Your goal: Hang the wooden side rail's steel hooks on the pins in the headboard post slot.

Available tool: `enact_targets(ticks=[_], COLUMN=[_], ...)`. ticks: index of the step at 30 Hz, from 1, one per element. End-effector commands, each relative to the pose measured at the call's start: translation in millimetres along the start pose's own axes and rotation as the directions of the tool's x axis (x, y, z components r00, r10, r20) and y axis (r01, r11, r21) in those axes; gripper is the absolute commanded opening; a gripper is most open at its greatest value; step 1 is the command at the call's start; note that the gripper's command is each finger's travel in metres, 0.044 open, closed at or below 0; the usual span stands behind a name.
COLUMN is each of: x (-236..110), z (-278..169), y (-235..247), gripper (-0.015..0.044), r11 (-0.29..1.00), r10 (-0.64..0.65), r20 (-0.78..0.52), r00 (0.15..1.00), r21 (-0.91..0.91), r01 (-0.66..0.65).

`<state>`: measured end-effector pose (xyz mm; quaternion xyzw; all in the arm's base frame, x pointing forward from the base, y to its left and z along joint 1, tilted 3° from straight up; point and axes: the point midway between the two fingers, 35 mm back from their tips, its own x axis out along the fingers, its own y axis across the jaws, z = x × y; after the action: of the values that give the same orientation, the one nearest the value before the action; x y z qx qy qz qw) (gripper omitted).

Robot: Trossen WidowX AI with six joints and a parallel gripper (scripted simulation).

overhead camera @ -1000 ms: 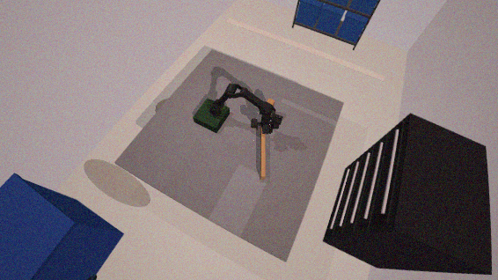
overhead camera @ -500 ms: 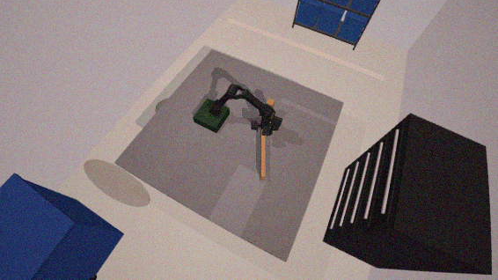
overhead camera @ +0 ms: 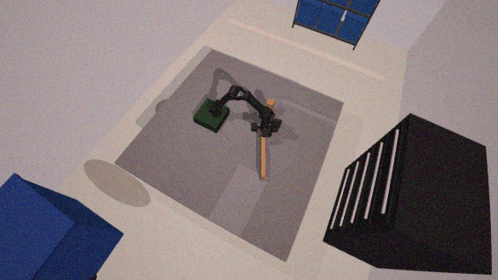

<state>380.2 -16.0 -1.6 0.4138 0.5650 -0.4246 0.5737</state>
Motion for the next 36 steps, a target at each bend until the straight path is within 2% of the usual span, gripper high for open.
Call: enact_targets(ticks=[1, 13, 25, 30, 33, 36], x=[8, 24, 24, 24, 24, 24], z=[0, 0, 0, 0, 0, 0], y=[-2, -4, -4, -4, -4, -4], gripper=[0.0440, 0.0440, 0.0125, 0.0092, 0.0013, 0.0000], r11=[1.000, 1.000, 1.000, 1.000, 1.000, 1.000], r10=[-0.008, -0.008, -0.008, -0.008, -0.008, -0.008], r20=[0.003, 0.003, 0.003, 0.003, 0.003, 0.003], r00=[1.000, 1.000, 1.000, 1.000, 1.000, 1.000], r21=[0.002, 0.002, 0.002, 0.002, 0.002, 0.002], r01=[0.008, 0.008, 0.008, 0.008, 0.008, 0.008])
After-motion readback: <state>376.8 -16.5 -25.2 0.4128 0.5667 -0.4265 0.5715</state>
